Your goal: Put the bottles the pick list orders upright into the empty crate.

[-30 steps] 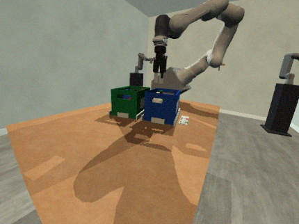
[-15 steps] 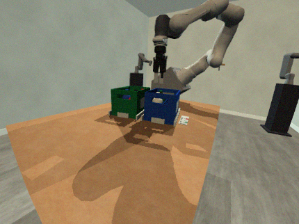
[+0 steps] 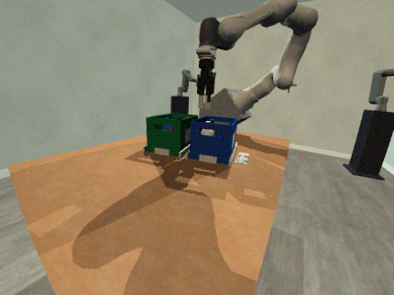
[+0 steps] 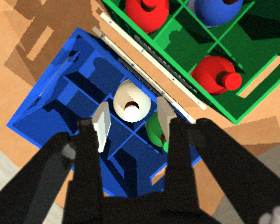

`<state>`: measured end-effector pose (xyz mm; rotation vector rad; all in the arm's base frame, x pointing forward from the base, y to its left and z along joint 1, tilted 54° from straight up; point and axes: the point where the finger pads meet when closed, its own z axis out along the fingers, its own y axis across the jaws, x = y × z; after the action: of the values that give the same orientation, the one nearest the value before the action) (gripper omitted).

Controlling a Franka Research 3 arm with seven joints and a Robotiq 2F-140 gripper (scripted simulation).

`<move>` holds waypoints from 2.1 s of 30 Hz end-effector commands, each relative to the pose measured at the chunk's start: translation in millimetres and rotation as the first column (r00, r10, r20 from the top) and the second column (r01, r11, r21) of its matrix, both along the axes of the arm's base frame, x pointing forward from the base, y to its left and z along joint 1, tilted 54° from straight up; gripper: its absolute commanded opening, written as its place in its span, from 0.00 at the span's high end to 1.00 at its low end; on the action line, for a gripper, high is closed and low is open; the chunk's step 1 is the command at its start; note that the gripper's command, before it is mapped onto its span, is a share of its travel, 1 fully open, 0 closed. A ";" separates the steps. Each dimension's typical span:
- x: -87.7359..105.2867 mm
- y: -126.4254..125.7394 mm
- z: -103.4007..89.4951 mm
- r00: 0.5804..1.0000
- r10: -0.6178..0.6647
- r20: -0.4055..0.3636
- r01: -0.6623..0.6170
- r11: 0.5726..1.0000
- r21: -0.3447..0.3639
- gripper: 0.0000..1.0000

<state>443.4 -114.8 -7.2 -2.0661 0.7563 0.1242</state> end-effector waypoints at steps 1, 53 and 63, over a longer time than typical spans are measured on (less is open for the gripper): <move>8.6 -7.4 -9.5 1.000 0.000 -0.015 0.000 1.000 0.005 0.62; 90.4 -76.5 -77.1 1.000 0.000 -0.015 0.000 1.000 0.005 0.62; 92.4 -68.1 -83.3 1.000 0.000 -0.015 0.000 1.000 0.005 0.62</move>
<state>534.2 -187.4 -87.2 -2.0646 0.7599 0.1395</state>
